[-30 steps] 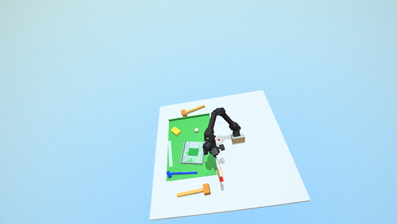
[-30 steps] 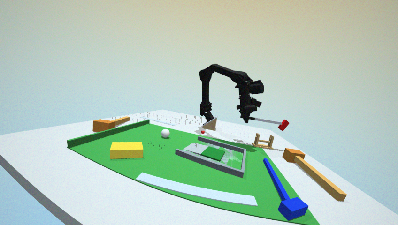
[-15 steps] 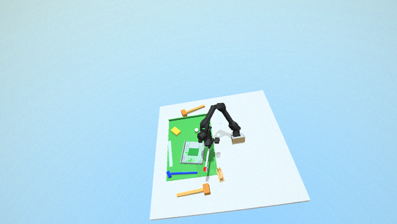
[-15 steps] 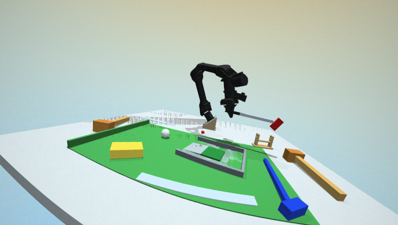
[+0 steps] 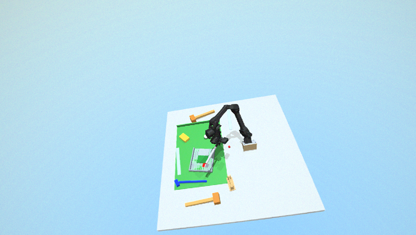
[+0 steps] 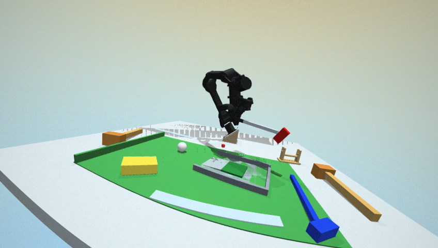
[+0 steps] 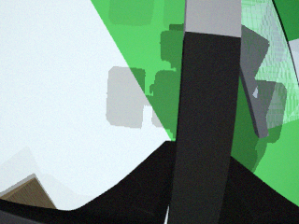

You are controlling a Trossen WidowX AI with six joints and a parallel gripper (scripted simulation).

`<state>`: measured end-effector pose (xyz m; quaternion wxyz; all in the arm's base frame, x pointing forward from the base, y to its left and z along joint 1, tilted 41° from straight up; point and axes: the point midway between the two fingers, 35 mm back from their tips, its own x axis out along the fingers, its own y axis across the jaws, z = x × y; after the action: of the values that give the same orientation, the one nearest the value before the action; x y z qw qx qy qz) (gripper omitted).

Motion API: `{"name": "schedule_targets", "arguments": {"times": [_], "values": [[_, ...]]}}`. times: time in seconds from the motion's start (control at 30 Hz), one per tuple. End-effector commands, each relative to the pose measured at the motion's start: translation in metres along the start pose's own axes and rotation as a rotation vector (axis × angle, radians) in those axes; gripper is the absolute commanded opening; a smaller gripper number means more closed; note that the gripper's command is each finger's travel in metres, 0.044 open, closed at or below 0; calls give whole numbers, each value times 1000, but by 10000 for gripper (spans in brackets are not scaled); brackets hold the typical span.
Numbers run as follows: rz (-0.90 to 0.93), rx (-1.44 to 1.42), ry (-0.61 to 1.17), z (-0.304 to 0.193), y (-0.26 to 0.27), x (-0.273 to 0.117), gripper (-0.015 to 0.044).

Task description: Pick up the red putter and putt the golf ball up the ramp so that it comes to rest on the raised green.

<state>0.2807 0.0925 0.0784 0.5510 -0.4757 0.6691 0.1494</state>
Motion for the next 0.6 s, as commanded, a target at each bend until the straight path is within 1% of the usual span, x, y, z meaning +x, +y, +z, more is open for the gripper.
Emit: {"name": "schedule_targets", "arguments": {"times": [0.0, 0.57], "values": [[-14, 91, 8, -18, -11, -5, 0], [-101, 599, 54, -125, -49, -30, 0]]}}
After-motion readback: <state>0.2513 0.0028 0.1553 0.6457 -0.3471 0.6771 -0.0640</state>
